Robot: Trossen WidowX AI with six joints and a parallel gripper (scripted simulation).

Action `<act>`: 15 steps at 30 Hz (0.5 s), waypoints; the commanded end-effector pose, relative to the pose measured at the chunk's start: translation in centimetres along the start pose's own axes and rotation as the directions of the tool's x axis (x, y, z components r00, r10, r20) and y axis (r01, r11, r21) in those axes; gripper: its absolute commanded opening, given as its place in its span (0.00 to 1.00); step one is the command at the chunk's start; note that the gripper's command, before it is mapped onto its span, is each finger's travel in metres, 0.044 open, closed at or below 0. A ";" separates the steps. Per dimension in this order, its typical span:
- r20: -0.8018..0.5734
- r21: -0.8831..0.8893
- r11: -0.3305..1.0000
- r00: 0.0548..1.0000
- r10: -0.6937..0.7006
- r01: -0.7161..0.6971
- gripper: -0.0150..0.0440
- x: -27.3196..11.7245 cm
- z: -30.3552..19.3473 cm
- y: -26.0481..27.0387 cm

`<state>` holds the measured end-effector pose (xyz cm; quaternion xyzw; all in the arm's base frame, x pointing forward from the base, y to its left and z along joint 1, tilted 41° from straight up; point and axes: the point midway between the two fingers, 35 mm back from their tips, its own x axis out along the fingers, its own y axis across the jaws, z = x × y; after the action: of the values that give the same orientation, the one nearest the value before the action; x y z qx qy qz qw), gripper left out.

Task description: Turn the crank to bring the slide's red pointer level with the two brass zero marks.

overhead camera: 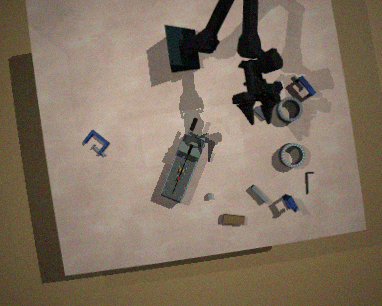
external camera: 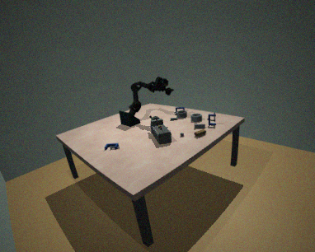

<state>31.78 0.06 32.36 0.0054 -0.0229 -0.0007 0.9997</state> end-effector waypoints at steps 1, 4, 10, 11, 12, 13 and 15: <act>-0.002 0.000 1.000 1.000 0.000 0.000 0.98 0.0 0.0 0.0; -0.029 0.008 1.000 1.000 0.000 0.000 1.00 0.6 -0.5 -0.3; -0.151 0.053 0.999 0.989 0.002 0.006 1.00 2.9 -2.9 -1.9; -0.175 0.057 0.998 0.985 0.006 0.004 1.00 3.3 -3.4 -2.1; -0.199 0.061 0.998 0.980 0.010 0.003 1.00 3.7 -3.9 -2.3; -0.223 0.066 0.998 0.975 0.014 0.001 1.00 4.0 -4.4 -2.5; -0.270 0.078 0.997 0.963 0.022 -0.001 1.00 4.7 -5.4 -3.0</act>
<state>35.53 -2.21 28.66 0.0321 0.0767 0.0016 0.9965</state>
